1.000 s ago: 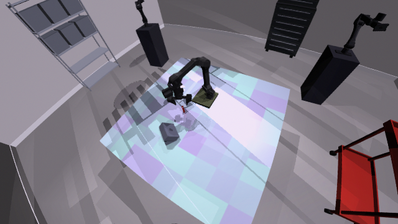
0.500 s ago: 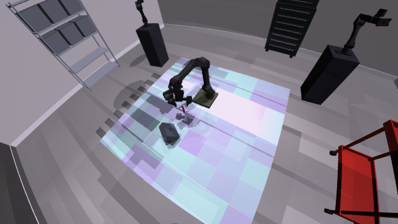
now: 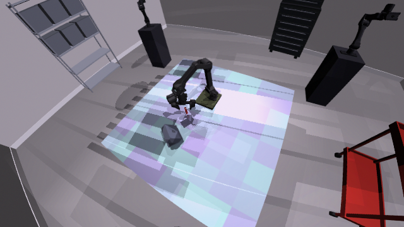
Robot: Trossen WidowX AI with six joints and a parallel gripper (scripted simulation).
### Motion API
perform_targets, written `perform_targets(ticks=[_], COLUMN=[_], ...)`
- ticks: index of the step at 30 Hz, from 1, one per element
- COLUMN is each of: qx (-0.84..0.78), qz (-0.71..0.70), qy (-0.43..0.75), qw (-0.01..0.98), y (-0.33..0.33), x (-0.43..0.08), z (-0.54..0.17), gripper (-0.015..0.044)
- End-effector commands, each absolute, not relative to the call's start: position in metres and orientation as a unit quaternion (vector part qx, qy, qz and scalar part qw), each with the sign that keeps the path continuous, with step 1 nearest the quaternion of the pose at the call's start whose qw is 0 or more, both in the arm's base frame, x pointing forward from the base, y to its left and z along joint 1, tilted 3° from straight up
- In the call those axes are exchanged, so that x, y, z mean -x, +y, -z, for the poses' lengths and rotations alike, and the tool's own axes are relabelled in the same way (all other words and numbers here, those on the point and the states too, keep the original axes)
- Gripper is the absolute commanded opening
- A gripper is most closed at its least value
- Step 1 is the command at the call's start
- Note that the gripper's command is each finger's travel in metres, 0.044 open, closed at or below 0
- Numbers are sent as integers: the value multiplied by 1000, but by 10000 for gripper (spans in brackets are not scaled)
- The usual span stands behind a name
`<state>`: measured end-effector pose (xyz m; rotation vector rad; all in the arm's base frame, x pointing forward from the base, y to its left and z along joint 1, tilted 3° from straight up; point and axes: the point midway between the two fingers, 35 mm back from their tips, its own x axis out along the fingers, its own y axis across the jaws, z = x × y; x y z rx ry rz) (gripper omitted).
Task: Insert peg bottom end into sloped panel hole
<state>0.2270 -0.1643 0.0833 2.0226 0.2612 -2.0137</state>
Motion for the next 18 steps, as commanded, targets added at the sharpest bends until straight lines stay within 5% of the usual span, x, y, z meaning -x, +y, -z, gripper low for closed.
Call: perform_targets(ticks=[1,13,18], qx=[-695,-694,-698], qz=[700,700,697], qy=[93,93,91], qw=[137,137,136], y=[-164,-164,-164], x=[-224,-223,-225], z=[-75,-61,-65], gripper=[440,440,309])
